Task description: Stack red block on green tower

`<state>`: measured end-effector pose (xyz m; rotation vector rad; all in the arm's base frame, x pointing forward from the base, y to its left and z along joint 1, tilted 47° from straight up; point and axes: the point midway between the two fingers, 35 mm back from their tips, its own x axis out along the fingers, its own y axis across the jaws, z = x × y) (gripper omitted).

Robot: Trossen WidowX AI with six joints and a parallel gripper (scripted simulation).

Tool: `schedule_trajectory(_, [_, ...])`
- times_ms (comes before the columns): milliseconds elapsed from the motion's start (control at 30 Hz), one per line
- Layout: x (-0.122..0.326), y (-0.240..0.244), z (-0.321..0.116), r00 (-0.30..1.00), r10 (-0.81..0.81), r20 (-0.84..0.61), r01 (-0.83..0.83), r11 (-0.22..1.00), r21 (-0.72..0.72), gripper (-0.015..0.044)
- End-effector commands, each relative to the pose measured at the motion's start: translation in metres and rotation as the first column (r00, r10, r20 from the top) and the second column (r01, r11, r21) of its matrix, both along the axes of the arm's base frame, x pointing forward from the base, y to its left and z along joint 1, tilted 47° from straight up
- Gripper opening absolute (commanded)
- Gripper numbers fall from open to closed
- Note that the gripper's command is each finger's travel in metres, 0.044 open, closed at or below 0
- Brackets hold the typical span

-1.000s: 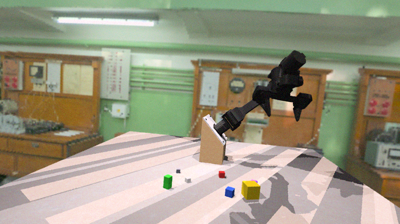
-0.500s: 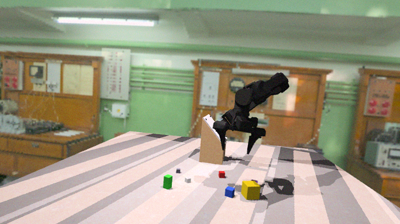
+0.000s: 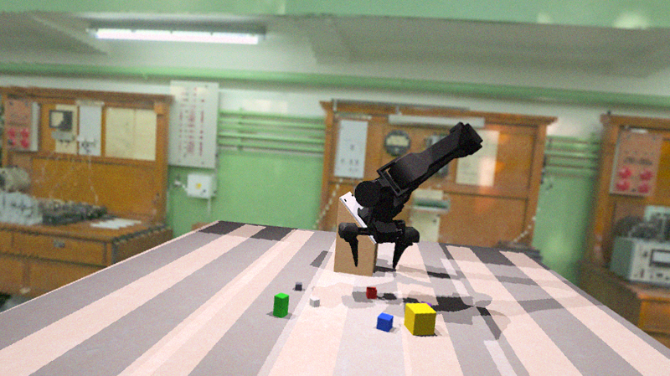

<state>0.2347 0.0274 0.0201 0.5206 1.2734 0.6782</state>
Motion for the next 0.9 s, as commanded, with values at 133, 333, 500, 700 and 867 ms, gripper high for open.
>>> schedule_trajectory(133, [0.003,0.020,-0.021,1.000,0.004,-0.002,-0.004,1.000,0.005,0.0440])
schedule_trajectory(333, [0.004,0.027,-0.028,1.000,0.004,-0.002,-0.004,1.000,0.007,0.0440])
schedule_trajectory(500, [0.005,0.030,-0.032,1.000,0.004,-0.002,-0.004,1.000,0.007,0.0440])
schedule_trajectory(700, [0.007,0.037,-0.039,1.000,0.004,-0.002,-0.004,1.000,0.007,0.0440])
schedule_trajectory(867, [0.008,0.043,-0.044,1.000,0.004,-0.002,-0.004,1.000,0.008,0.0440])
